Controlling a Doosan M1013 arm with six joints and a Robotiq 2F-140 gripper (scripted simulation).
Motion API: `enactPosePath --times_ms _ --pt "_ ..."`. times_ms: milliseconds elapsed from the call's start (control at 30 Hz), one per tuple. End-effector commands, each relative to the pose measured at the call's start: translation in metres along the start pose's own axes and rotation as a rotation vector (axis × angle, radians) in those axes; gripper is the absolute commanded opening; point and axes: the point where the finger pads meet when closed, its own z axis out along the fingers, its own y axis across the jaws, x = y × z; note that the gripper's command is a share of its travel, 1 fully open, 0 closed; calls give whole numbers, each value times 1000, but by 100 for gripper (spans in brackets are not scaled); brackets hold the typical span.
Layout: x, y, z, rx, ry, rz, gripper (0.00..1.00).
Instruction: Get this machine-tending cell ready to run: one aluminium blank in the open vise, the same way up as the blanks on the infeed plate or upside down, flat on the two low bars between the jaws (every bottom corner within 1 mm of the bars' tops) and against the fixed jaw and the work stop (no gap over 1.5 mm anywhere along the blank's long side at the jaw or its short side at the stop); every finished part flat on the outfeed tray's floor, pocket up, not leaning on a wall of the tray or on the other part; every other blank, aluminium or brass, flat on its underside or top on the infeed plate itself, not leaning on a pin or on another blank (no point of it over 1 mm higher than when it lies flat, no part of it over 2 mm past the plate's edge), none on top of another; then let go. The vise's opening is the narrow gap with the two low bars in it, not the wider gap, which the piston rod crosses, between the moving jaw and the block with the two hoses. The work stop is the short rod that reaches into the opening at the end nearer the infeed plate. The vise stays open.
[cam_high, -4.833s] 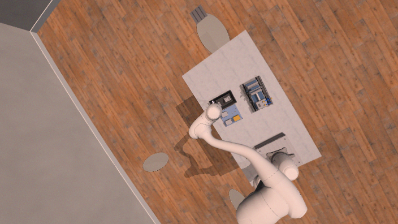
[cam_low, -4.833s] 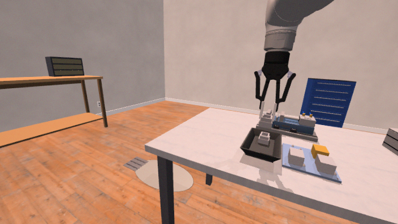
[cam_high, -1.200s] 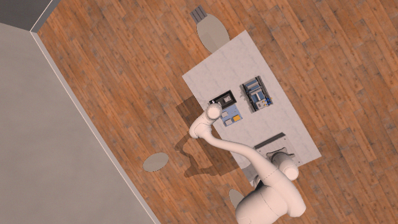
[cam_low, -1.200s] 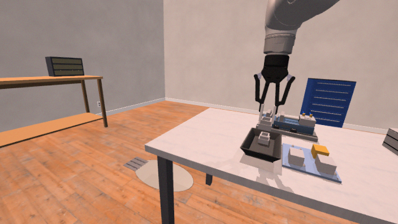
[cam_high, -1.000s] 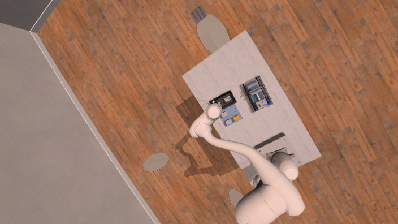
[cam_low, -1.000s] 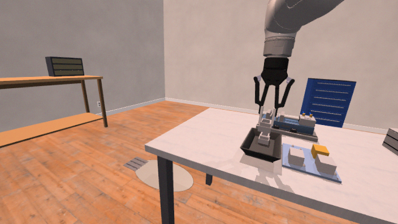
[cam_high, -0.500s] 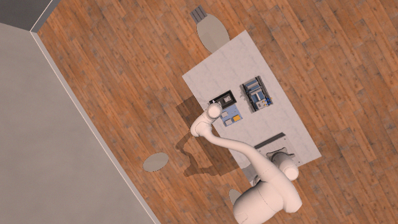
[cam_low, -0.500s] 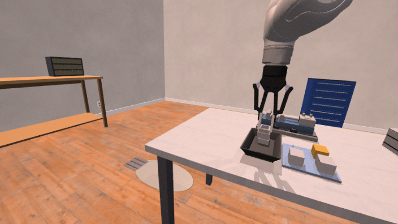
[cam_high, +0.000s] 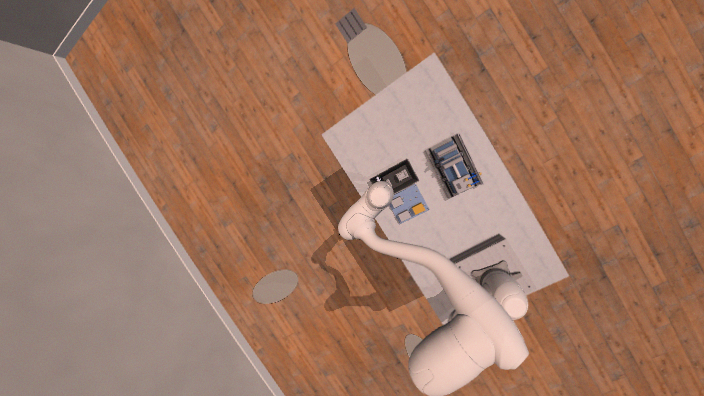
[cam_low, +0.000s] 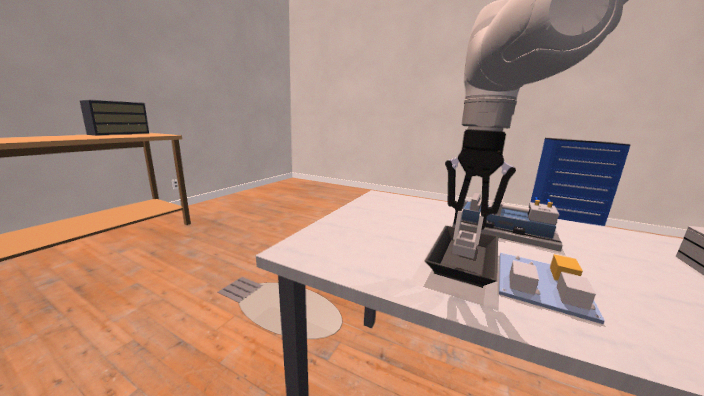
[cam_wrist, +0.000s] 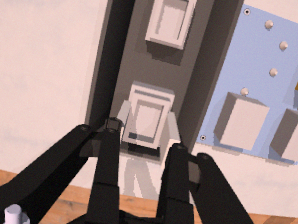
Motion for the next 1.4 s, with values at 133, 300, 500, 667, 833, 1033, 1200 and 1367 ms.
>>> enactPosePath --times_ms 133,300,500,667,833,1033,1200,1367 --pt "0 0 11 0 0 0 0" --pt "0 0 16 0 0 0 0" --pt "0 0 23 0 0 0 0" --pt "0 0 27 0 0 0 0" --pt "0 0 29 0 0 0 0" --pt "0 0 30 0 0 0 0" --pt "0 0 31 0 0 0 0" --pt "0 0 31 0 0 0 0"
